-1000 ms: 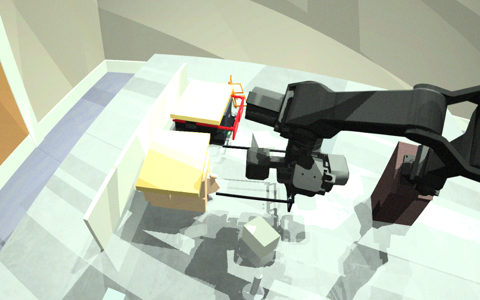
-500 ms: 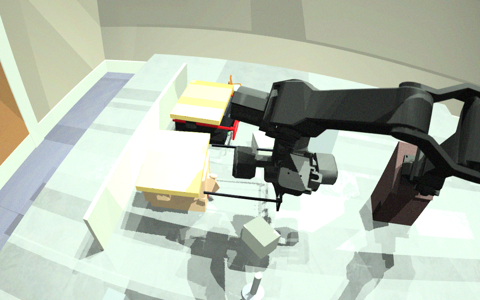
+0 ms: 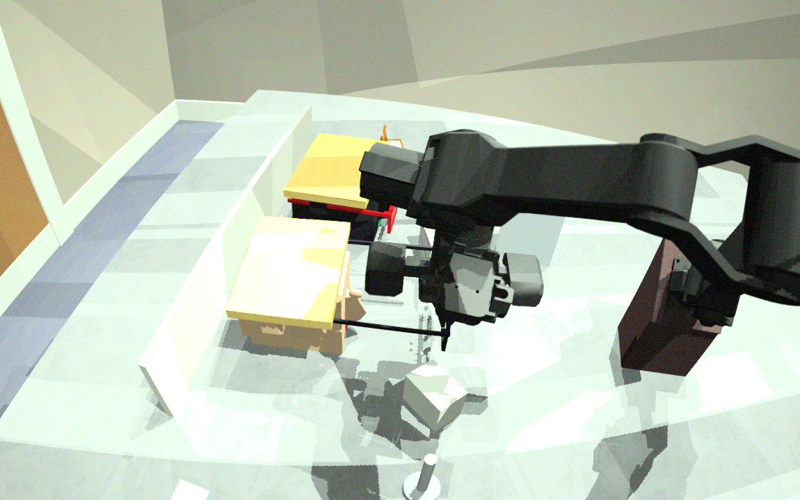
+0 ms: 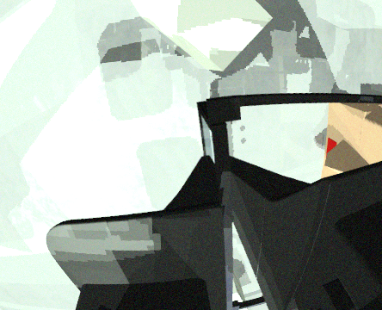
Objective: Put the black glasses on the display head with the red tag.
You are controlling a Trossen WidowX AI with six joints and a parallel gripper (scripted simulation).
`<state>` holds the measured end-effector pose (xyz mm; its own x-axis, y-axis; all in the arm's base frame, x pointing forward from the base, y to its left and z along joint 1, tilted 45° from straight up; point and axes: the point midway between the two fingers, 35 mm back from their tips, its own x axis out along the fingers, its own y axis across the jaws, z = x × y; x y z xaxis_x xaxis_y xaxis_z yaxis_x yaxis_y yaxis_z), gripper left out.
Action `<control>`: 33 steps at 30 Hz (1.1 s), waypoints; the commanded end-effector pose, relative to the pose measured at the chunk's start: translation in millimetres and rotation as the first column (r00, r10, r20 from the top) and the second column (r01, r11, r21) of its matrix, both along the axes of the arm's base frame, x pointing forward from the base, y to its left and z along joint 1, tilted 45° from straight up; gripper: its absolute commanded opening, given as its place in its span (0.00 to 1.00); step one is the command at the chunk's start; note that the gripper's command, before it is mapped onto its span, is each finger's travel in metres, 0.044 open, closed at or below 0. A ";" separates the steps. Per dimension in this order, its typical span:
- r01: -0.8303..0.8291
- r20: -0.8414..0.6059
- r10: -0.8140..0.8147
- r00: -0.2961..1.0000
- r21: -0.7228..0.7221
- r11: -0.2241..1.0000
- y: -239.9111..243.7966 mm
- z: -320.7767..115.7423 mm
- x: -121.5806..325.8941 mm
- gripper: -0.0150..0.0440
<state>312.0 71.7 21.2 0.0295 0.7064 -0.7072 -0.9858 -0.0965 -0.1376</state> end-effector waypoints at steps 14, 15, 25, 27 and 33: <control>0.004 0.004 -0.004 1.000 0.004 1.000 3.3 4.9 27.3 0.25; 0.004 0.004 -0.004 1.000 0.004 1.000 3.5 5.1 28.8 0.25; 0.004 0.005 -0.004 1.000 0.004 1.000 5.2 7.3 43.7 0.25; 0.004 0.006 -0.004 1.000 0.004 1.000 5.5 7.8 46.8 0.25; 0.004 0.006 -0.004 1.000 0.004 1.000 6.5 9.2 56.1 0.25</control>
